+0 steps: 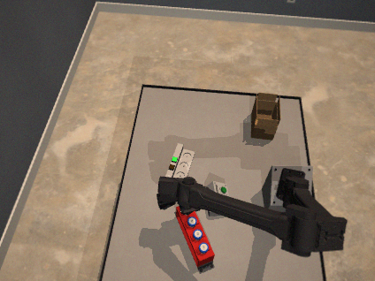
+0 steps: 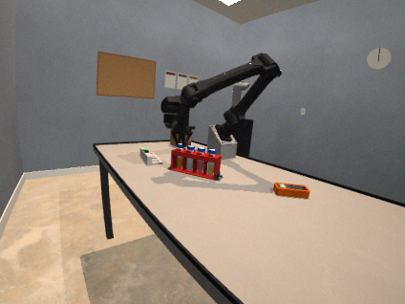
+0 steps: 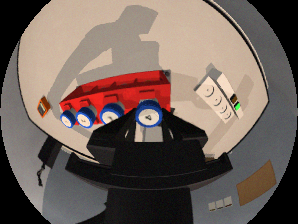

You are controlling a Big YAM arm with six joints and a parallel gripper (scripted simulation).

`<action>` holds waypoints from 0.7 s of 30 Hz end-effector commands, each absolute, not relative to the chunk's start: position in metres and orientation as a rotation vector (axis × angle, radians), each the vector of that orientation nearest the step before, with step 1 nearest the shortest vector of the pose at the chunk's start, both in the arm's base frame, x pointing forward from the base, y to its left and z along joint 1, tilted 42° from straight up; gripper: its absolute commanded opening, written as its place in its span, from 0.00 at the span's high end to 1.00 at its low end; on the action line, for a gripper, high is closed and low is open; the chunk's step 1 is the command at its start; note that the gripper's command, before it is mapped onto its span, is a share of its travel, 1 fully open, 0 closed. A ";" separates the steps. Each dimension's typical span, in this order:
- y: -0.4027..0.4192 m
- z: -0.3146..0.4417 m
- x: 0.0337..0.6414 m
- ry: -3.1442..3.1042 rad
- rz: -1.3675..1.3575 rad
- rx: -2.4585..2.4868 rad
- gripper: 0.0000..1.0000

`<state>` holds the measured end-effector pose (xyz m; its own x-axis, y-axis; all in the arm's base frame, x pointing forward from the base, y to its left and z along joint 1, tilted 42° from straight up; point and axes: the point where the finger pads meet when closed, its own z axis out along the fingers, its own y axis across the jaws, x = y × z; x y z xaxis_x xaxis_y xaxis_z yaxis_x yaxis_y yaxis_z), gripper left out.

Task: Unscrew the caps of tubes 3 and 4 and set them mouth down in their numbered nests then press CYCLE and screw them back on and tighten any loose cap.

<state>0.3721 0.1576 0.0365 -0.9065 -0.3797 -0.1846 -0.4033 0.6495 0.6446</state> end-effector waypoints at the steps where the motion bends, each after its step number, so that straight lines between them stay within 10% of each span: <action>1: 0.158 0.044 0.383 2.792 1.103 -0.694 1.00; 21: 0.164 0.045 0.388 3.024 1.153 -0.090 1.00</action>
<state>0.3722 0.1578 0.0366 -0.9857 -0.1675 0.0169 -0.1130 0.7324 0.6714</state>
